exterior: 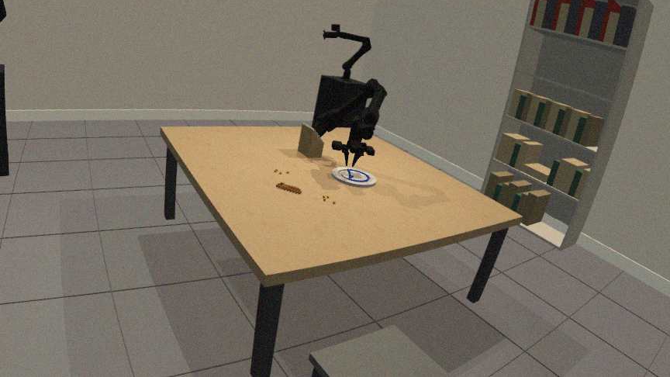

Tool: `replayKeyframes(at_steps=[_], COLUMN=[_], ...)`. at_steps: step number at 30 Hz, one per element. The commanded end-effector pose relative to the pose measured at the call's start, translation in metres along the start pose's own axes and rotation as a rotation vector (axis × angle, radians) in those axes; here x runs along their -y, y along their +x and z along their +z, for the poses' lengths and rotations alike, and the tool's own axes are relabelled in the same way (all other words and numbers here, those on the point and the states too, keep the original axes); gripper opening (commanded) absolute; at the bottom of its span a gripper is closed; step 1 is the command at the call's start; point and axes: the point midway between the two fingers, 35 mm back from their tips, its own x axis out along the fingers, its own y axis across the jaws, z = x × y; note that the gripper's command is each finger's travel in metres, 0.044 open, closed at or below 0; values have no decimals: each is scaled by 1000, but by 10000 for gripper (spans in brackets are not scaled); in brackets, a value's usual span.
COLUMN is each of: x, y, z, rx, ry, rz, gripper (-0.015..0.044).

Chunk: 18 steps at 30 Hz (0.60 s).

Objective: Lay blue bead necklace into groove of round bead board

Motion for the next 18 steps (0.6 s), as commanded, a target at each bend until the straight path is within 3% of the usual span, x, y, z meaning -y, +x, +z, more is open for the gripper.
replayKeyframes(at_steps=[1, 14, 18], x=[1, 1, 1], y=[8, 22, 19], z=[-2, -3, -2], rx=[-7, -10, -7], ry=[5, 4, -1], rz=[1, 1, -1], gripper=[120, 120, 15])
